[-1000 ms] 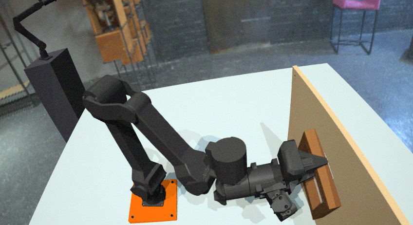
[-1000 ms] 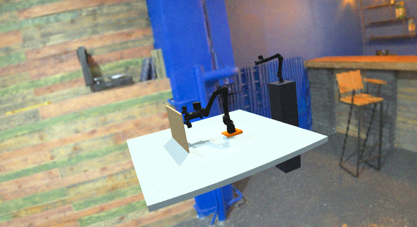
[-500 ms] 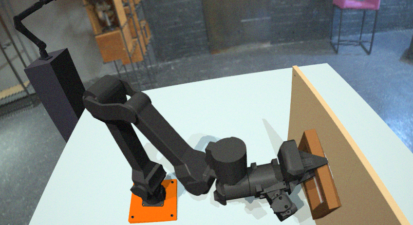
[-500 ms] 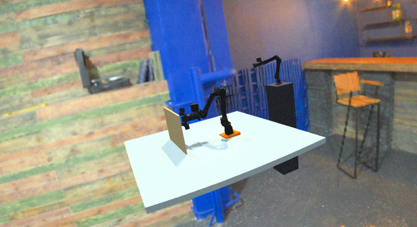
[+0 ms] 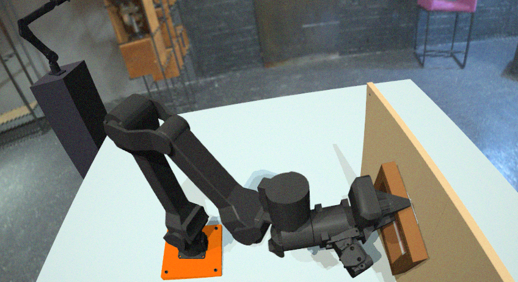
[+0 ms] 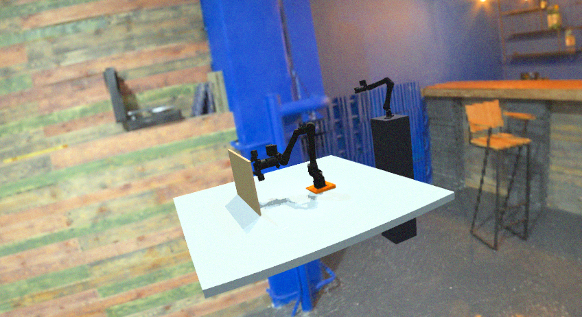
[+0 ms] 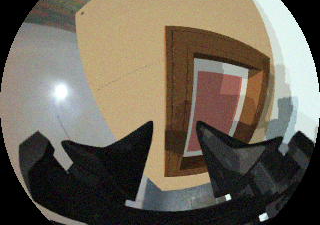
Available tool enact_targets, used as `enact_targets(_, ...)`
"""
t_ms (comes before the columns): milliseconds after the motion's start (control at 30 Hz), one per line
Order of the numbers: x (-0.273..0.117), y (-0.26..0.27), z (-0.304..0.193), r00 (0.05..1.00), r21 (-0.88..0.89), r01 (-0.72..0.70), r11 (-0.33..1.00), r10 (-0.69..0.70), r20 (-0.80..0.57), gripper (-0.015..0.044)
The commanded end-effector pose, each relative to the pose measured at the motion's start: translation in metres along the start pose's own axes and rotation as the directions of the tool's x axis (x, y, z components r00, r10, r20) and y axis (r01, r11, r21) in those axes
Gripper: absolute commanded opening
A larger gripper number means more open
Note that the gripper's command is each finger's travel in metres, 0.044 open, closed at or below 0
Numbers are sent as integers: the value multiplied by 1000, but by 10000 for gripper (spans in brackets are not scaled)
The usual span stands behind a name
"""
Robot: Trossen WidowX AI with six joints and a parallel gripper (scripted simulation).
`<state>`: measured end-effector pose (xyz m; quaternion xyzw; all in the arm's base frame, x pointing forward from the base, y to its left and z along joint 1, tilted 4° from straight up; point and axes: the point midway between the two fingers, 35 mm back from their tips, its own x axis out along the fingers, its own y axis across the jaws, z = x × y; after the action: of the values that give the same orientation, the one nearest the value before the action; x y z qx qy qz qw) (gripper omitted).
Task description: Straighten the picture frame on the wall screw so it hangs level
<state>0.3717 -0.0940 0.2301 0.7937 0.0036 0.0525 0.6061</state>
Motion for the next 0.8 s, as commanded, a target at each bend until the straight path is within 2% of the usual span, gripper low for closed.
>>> enact_targets(0,0,0,1,1000,-3,-2,1000,2,3,207)
enact_targets(733,0,0,1,1000,-3,-2,1000,2,3,60)
enact_targets(767,0,0,1,1000,-3,-2,1000,2,3,34)
